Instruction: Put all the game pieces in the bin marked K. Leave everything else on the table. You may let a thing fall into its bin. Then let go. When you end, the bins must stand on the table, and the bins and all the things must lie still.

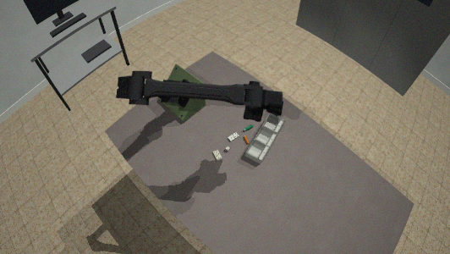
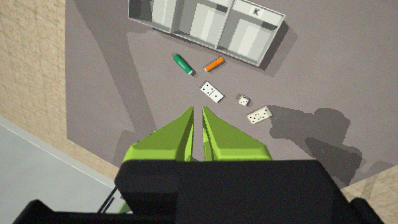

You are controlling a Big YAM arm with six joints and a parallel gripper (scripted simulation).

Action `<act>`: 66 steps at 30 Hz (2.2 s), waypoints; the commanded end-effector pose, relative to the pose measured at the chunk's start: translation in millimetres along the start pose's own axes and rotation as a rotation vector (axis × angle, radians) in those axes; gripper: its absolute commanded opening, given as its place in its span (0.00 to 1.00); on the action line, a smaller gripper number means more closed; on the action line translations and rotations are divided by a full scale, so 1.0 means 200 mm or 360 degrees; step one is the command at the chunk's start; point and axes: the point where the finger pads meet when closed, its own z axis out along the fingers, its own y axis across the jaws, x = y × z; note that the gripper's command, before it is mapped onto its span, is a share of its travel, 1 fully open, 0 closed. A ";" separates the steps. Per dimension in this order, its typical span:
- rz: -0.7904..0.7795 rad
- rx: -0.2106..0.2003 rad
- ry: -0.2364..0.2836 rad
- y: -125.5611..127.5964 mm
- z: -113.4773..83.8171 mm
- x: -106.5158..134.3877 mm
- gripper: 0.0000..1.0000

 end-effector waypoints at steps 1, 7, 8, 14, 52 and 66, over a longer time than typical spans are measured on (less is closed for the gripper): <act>0.0241 0.0063 -0.0037 0.00 -0.10 0.09 0.08; 0.0457 0.0184 -0.0029 -0.03 -0.09 0.21 0.08; 0.0497 0.0200 -0.0030 -0.04 -0.09 0.24 0.08; 0.0706 0.0327 -0.0044 -0.07 -0.08 0.39 0.08; 0.0853 0.0356 -0.0092 -0.12 -0.07 0.30 0.08; 0.0850 0.0355 -0.0093 -0.12 -0.07 0.28 0.08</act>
